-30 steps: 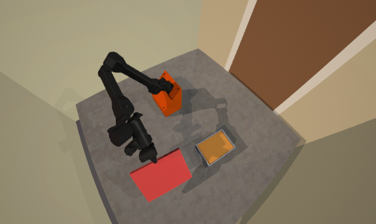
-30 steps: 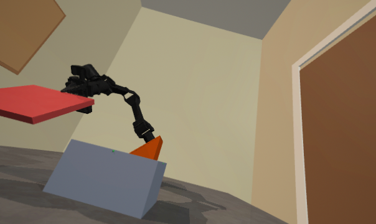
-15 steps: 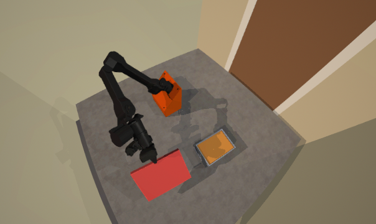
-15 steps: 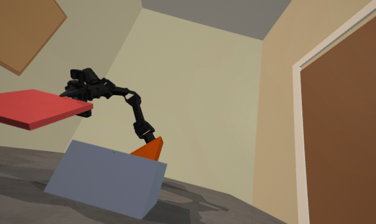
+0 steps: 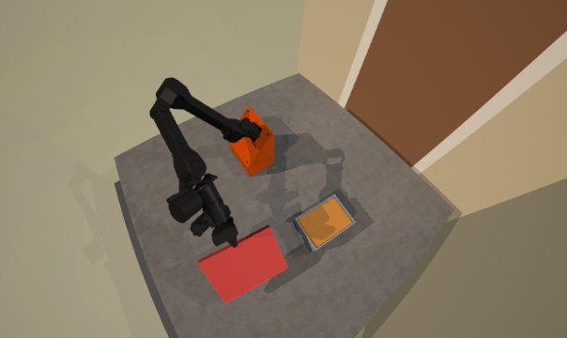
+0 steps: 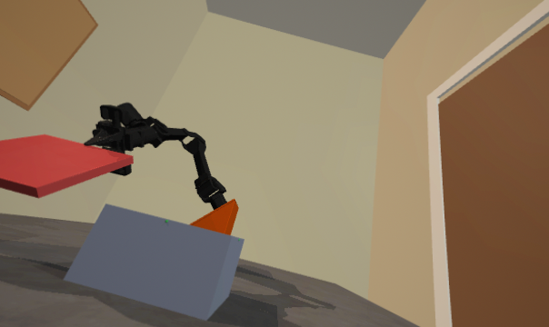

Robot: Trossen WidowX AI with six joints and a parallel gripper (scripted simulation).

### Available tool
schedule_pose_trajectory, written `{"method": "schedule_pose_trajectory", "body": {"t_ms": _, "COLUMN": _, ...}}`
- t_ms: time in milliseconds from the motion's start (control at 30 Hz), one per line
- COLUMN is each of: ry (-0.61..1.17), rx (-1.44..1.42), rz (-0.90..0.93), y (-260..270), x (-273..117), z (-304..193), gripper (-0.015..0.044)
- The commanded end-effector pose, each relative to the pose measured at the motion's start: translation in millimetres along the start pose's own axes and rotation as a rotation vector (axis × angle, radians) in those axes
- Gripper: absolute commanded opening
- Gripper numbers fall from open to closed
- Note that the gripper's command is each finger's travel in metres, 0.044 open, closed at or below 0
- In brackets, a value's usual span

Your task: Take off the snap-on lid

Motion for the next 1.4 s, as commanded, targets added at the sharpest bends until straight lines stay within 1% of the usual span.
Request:
{"method": "schedule_pose_trajectory", "body": {"t_ms": 0, "ry": 0.004, "rx": -0.005, "rz": 0.016, "y": 0, "x": 2, "z": -2, "gripper": 0.0}}
{"method": "schedule_pose_trajectory", "body": {"t_ms": 1367, "ry": 0.003, "rx": -0.007, "rz": 0.016, "y": -24, "x": 23, "z": -8, "gripper": 0.0}}
Point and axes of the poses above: the point midway between the two fingers, 35 mm back from their tips, its own x axis out along the fingers, its own y axis across the jaws, z = x × y, the point moved 5 cm from there along -x, back along the fingers, and after that the axes turned 15 degrees about -x, right-handed, at the moved point
